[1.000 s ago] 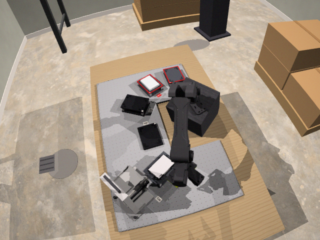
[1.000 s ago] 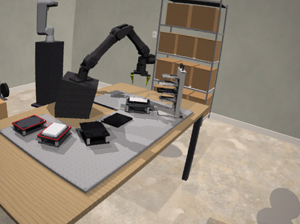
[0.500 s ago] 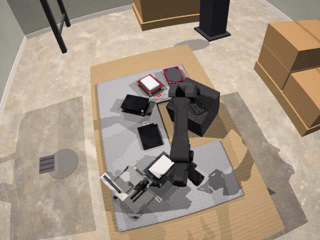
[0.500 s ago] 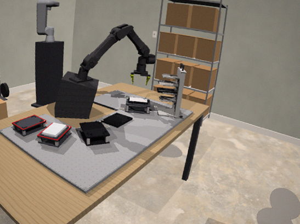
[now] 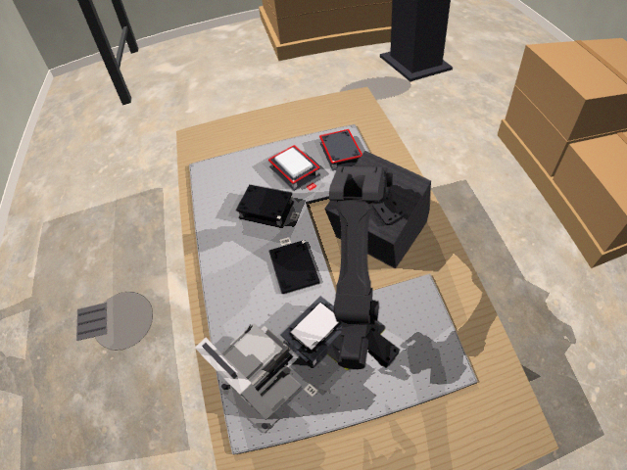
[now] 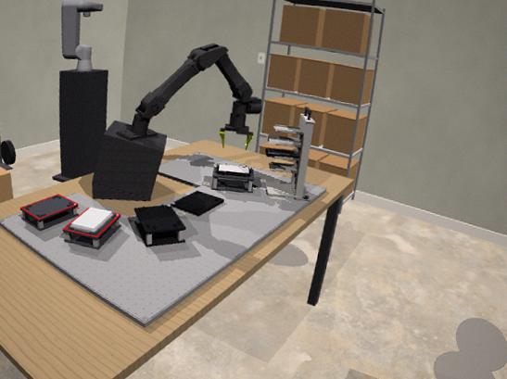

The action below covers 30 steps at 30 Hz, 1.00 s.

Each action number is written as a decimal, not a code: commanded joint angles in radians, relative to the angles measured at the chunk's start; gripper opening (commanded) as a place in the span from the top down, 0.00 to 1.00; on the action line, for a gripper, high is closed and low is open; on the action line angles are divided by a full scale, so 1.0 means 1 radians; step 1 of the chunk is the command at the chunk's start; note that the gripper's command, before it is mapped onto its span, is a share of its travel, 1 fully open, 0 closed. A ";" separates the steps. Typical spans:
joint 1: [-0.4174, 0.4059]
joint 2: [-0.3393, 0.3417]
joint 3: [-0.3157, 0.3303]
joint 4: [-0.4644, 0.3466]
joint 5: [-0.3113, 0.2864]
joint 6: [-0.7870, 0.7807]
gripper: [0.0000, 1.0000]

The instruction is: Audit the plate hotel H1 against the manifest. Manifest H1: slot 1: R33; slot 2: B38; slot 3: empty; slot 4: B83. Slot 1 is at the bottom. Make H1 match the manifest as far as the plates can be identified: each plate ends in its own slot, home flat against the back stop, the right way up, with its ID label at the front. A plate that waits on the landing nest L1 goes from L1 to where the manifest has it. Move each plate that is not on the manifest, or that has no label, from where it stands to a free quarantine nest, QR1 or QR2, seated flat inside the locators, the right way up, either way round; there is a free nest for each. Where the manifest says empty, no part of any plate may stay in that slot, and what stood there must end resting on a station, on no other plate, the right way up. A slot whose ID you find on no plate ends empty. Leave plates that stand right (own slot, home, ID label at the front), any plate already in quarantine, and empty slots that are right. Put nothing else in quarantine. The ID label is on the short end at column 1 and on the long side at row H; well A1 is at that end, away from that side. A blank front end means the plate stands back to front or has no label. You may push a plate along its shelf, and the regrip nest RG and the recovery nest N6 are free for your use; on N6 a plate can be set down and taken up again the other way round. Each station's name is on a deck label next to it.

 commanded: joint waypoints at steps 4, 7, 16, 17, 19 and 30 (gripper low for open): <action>-0.013 0.020 -0.018 0.040 -0.012 -0.006 0.00; -0.012 0.030 -0.026 0.055 -0.012 -0.008 0.00; -0.016 0.062 -0.029 0.096 -0.013 -0.012 0.00; -0.016 0.062 -0.029 0.096 -0.013 -0.012 0.00; -0.008 0.044 -0.013 0.084 -0.007 -0.008 0.00; -0.008 0.044 -0.013 0.083 -0.007 -0.008 0.00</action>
